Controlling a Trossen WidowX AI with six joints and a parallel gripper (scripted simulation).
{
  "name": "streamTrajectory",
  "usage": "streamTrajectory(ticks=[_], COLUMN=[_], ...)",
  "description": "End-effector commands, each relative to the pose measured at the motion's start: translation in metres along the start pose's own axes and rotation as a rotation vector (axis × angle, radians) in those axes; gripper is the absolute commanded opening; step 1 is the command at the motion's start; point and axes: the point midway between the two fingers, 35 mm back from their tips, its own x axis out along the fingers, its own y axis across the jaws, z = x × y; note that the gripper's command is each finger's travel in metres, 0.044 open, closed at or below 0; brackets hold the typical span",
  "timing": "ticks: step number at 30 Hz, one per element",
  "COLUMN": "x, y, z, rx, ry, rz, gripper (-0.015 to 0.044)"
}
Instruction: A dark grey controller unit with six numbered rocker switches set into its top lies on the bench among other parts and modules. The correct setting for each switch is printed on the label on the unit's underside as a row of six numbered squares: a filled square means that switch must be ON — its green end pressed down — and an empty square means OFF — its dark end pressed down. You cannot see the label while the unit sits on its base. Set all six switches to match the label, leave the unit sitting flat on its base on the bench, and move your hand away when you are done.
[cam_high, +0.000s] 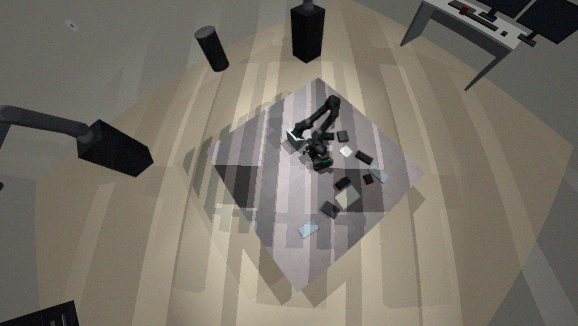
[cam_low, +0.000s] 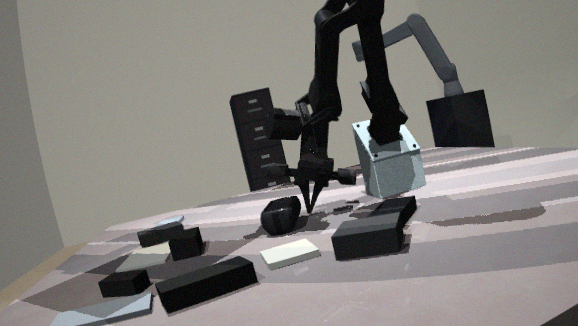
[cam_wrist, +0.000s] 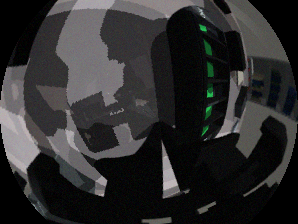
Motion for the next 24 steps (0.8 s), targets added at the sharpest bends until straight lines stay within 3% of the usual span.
streamTrajectory(ticks=[1, 24], x=[0.0006, 0.0032], y=[-0.0031, -0.0118], z=[-0.0002, -0.0002], rx=[0.0, 0.0], ry=[0.003, 0.003], rz=[-0.005, -0.006], gripper=[0.0, 0.0])
